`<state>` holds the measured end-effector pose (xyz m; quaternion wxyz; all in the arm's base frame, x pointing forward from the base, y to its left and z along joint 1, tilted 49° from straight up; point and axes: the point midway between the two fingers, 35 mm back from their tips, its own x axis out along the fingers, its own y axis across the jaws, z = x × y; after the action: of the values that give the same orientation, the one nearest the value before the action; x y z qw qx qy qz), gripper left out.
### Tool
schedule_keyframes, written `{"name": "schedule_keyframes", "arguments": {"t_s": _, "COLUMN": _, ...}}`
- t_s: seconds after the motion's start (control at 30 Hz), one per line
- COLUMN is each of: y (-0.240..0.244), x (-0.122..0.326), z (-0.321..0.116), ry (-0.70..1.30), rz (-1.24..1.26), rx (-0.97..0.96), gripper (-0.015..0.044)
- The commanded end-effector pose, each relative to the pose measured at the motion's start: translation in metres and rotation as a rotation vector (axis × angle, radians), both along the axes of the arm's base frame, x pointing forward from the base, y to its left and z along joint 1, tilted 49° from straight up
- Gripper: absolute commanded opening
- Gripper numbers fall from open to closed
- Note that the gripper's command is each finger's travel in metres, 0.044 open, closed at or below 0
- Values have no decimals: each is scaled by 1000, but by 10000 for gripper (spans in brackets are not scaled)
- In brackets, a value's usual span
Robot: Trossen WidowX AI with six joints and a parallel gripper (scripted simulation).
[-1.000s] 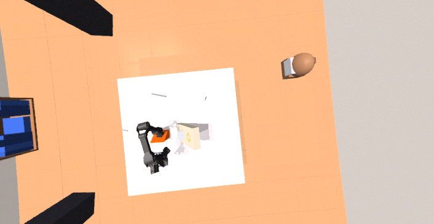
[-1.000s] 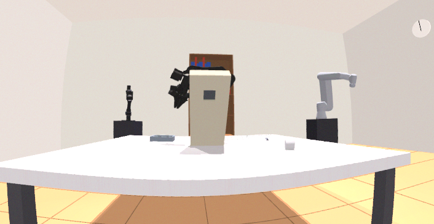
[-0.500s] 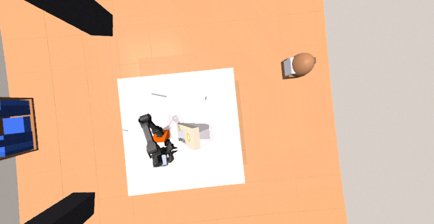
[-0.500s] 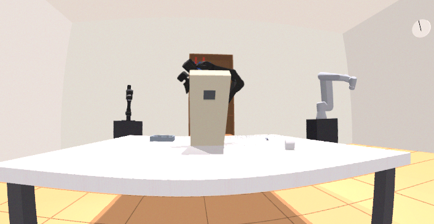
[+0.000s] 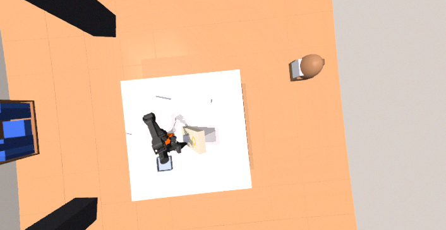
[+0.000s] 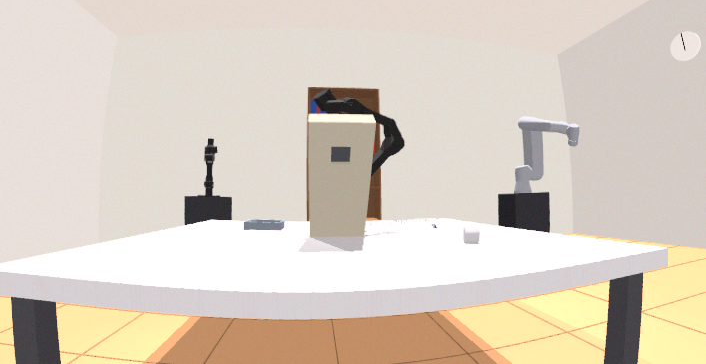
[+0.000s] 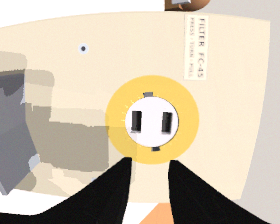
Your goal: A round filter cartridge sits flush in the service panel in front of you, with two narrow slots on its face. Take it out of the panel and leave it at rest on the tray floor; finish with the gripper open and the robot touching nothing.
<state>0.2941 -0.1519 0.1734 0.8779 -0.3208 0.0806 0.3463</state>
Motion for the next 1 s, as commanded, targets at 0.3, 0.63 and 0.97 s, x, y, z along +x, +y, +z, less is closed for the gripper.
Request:
{"name": "schedule_keyframes", "arguments": {"t_s": 0.3, "y": 5, "x": 8, "z": -2, "ry": -15, "rz": 7, "rx": -12, "gripper": 98}}
{"name": "schedule_keyframes", "arguments": {"t_s": 0.63, "y": 13, "x": 21, "z": -9, "ry": -13, "rz": 8, "rx": -15, "gripper": 98}}
{"name": "schedule_keyframes", "arguments": {"t_s": 0.97, "y": 23, "x": 33, "z": -13, "ry": -16, "rz": 7, "rx": -14, "gripper": 98}}
